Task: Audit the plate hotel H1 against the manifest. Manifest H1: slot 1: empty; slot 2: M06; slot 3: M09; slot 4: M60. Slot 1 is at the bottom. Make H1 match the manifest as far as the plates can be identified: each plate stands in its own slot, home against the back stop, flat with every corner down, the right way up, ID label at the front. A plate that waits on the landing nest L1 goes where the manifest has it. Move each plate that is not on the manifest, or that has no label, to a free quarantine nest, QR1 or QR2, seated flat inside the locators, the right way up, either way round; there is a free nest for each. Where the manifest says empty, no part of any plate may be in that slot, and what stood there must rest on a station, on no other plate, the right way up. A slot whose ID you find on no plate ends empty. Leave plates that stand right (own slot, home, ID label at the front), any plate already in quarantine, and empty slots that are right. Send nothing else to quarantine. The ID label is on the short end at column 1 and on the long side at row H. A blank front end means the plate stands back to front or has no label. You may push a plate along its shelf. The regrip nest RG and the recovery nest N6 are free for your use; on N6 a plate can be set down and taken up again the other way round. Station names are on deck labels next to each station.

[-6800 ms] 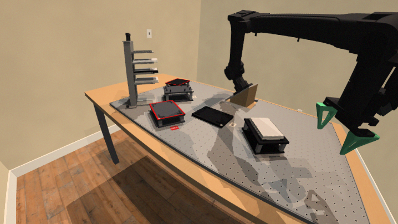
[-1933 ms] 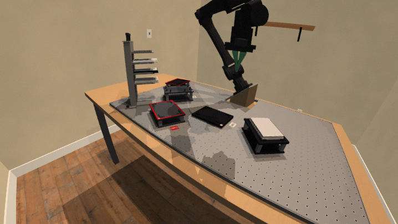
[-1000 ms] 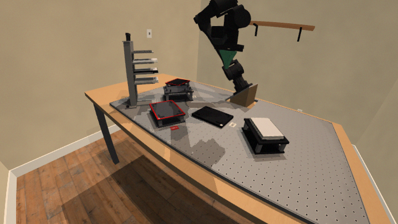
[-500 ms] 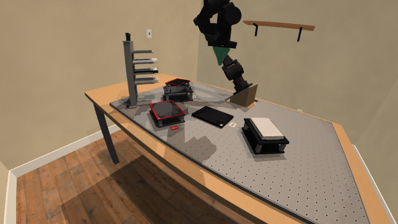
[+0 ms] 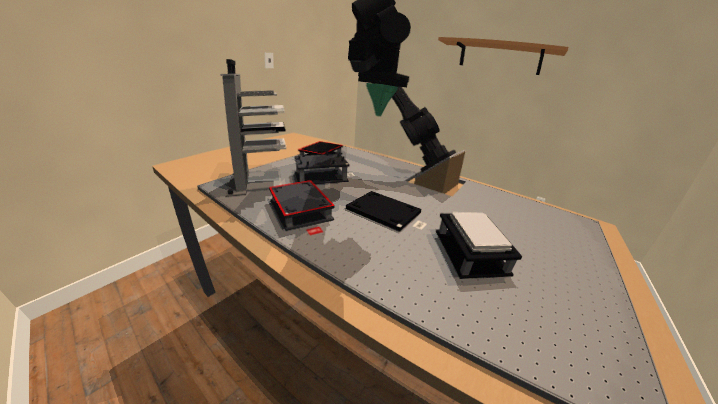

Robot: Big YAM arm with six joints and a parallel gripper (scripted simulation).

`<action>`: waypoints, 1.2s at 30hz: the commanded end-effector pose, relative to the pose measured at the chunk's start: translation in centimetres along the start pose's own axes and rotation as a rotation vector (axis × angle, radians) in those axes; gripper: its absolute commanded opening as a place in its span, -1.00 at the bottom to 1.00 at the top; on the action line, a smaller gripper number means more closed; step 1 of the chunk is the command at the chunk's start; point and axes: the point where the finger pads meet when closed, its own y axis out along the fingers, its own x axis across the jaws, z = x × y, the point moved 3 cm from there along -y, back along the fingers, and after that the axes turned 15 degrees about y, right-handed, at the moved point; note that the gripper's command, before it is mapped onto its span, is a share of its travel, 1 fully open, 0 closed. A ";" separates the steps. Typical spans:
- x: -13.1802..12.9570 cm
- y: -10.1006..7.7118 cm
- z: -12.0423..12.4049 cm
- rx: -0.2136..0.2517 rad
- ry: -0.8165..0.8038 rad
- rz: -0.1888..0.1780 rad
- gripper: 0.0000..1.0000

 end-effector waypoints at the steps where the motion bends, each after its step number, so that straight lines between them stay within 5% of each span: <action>1: -0.9 -0.2 -0.6 -0.029 0.027 -0.019 -1.00; 24: -7.6 0.1 -1.4 -0.338 0.192 0.002 -1.00; 32: -7.0 -0.4 -0.8 -0.473 0.236 -0.004 -1.00; 36: -6.9 -0.4 -0.7 -0.503 0.252 -0.003 -1.00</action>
